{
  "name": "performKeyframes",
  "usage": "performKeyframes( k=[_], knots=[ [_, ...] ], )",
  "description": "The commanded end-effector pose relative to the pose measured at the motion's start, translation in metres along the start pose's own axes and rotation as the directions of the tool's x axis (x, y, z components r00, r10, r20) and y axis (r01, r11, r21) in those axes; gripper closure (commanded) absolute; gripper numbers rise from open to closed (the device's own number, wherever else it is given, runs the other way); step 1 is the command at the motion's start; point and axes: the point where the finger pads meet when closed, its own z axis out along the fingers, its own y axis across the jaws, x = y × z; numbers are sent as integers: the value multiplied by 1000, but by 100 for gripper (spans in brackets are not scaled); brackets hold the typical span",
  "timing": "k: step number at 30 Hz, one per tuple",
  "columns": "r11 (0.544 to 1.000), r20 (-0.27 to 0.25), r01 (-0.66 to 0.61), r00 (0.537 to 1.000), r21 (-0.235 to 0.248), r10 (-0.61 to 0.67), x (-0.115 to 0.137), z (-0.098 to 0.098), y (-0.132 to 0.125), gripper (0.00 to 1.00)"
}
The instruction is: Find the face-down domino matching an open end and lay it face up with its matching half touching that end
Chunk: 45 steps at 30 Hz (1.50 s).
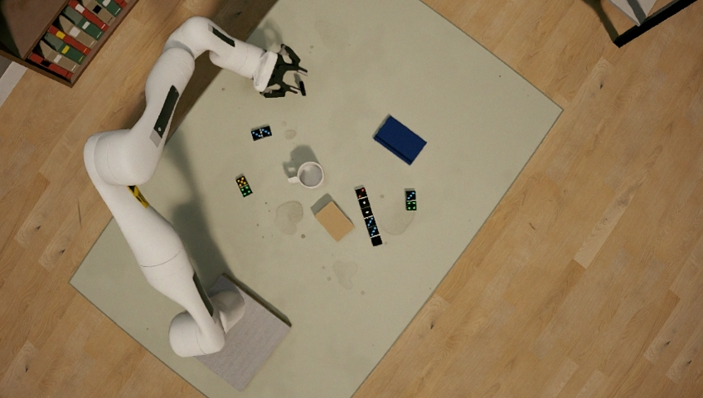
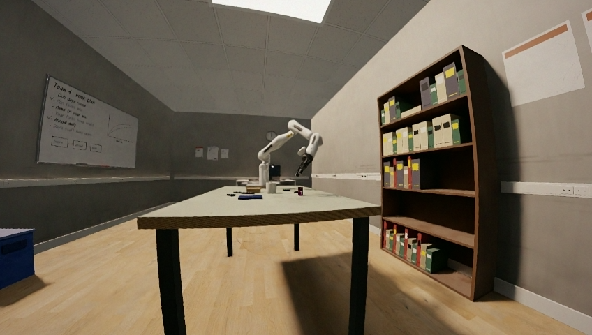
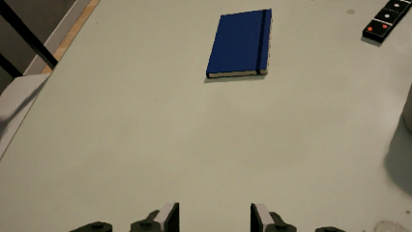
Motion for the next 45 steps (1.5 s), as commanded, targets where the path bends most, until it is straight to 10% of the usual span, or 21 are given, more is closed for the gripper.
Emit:
performKeyframes(
  k=[1, 19, 45],
  knots=[
    [996, 82, -72, 994, -59, 77, 2, 0, -1, 51],
    [913, 322, -279, 871, -299, 371, 8, 3, -1, 51],
    [791, 427, -357, 692, -497, 581, 10, 7, 1, 51]
  ],
)
